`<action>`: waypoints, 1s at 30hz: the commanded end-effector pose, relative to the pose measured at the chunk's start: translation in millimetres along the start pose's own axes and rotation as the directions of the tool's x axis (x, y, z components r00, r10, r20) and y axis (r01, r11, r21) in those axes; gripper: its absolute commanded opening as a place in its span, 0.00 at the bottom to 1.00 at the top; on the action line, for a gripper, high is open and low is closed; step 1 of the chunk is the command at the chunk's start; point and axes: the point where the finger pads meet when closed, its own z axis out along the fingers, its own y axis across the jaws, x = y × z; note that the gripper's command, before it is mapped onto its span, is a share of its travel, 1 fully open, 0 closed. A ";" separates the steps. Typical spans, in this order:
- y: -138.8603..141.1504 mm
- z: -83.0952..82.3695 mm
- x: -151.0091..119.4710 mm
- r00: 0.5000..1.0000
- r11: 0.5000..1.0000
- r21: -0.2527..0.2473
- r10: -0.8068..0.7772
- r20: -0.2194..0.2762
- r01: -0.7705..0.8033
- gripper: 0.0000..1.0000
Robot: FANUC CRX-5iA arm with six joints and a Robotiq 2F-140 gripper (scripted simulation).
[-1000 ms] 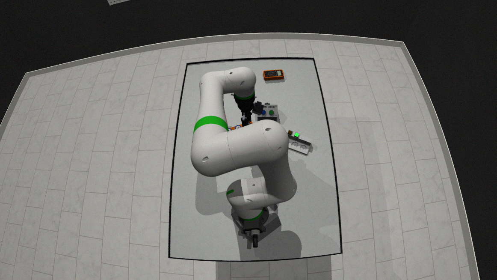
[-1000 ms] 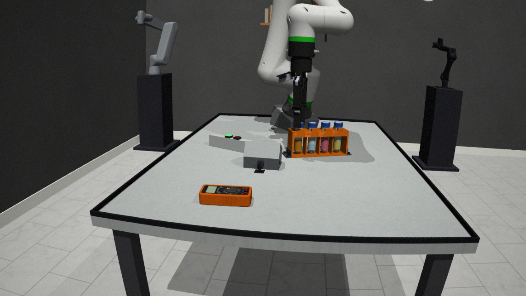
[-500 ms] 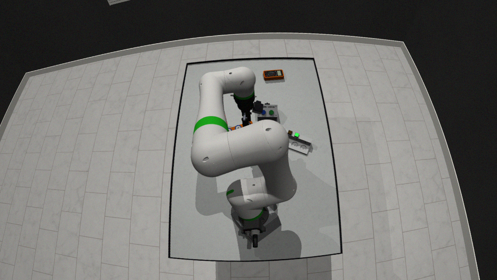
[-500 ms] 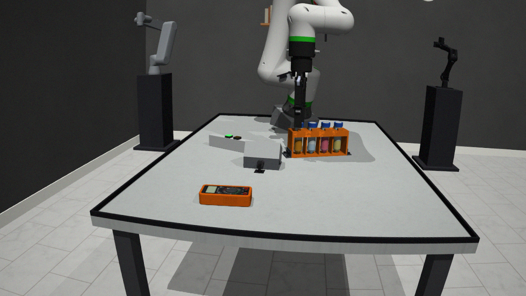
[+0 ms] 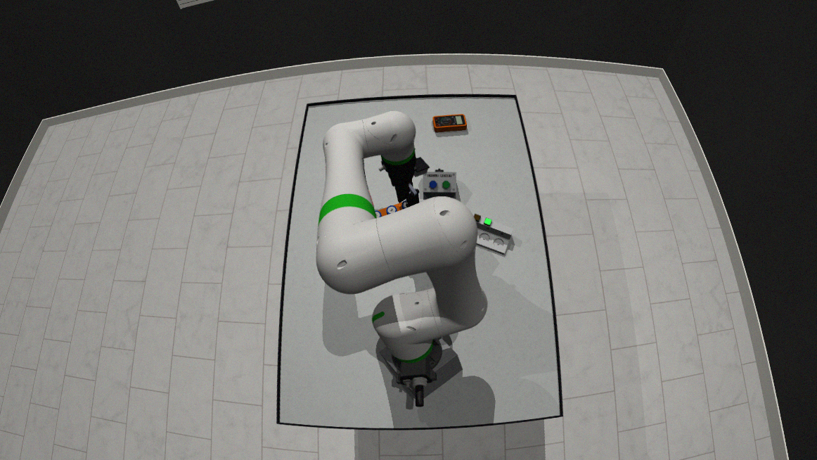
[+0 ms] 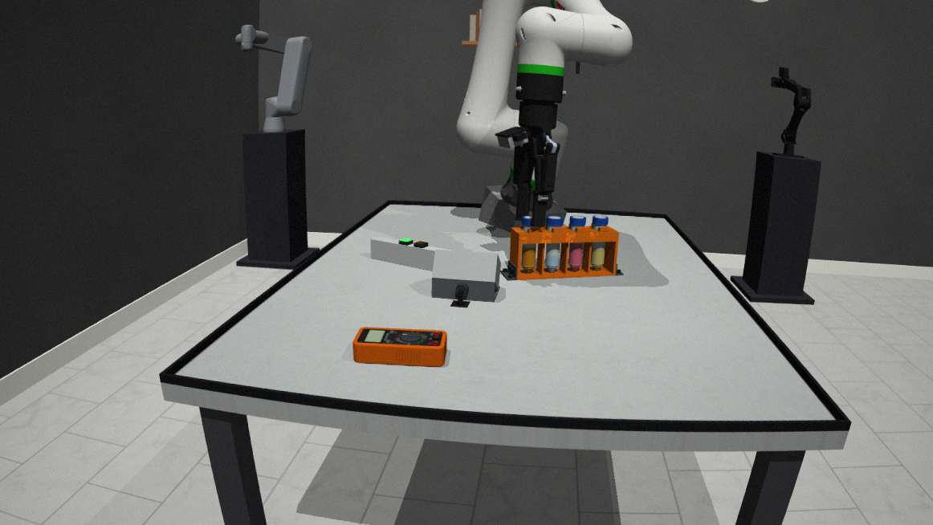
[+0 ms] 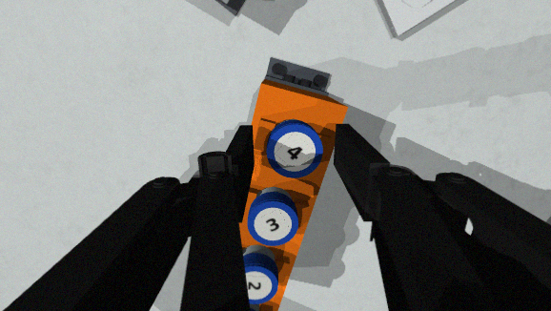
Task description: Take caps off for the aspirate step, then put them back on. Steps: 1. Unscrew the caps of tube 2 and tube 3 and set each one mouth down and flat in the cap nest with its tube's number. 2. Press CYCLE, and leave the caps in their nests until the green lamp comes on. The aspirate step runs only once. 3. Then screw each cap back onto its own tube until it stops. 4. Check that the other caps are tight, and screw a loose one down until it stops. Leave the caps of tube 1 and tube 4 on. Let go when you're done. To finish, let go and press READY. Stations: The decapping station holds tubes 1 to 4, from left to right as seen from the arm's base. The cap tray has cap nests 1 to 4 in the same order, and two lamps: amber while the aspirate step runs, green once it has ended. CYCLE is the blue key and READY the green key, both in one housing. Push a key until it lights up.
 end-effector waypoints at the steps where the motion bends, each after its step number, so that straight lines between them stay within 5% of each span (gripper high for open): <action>1: -0.4 -0.8 0.6 0.969 0.969 0.022 -0.246 0.031 0.246 0.41; 8: -0.4 -0.8 0.6 0.969 0.969 0.022 -0.246 0.031 0.246 0.41; 9: -0.4 -0.8 0.7 0.969 0.969 0.022 -0.246 0.031 0.246 0.30; 23: -0.4 -0.8 0.7 0.969 0.969 0.022 -0.246 0.031 0.246 0.30; 30: -0.4 -0.9 0.7 0.994 0.995 0.010 0.101 0.037 -0.101 0.30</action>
